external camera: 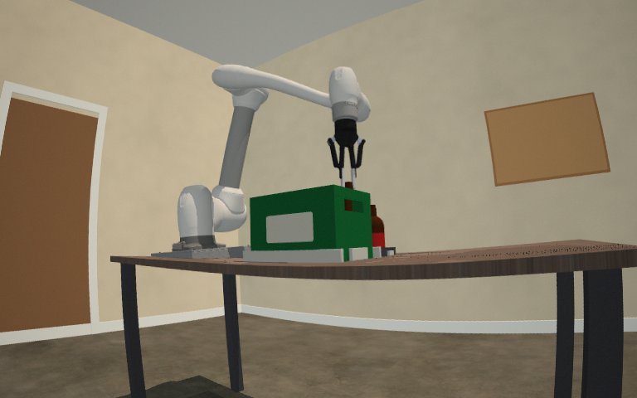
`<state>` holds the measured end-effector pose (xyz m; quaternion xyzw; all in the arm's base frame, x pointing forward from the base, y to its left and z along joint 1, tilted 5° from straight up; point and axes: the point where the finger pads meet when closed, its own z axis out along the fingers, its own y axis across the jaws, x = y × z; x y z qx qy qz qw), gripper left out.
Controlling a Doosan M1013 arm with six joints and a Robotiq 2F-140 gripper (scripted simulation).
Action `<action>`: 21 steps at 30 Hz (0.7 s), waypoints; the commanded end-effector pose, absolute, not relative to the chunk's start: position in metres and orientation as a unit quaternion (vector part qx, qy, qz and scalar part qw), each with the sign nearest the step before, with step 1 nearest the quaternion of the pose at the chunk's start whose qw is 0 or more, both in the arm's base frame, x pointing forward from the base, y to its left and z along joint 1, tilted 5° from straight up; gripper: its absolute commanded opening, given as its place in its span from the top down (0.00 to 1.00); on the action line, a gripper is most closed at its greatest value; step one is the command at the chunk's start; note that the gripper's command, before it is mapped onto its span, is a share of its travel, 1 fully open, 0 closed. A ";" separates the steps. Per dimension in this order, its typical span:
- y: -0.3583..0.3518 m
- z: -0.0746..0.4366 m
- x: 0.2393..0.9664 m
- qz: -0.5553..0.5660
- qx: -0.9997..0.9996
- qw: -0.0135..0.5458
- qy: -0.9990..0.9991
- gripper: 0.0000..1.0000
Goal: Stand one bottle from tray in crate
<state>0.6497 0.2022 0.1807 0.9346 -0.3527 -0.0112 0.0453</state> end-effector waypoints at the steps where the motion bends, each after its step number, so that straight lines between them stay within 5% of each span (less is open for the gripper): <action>1: 0.207 0.191 0.651 -0.009 0.935 0.040 -0.353 1.00; 21: 0.210 0.212 0.652 -0.009 0.935 0.040 -0.353 1.00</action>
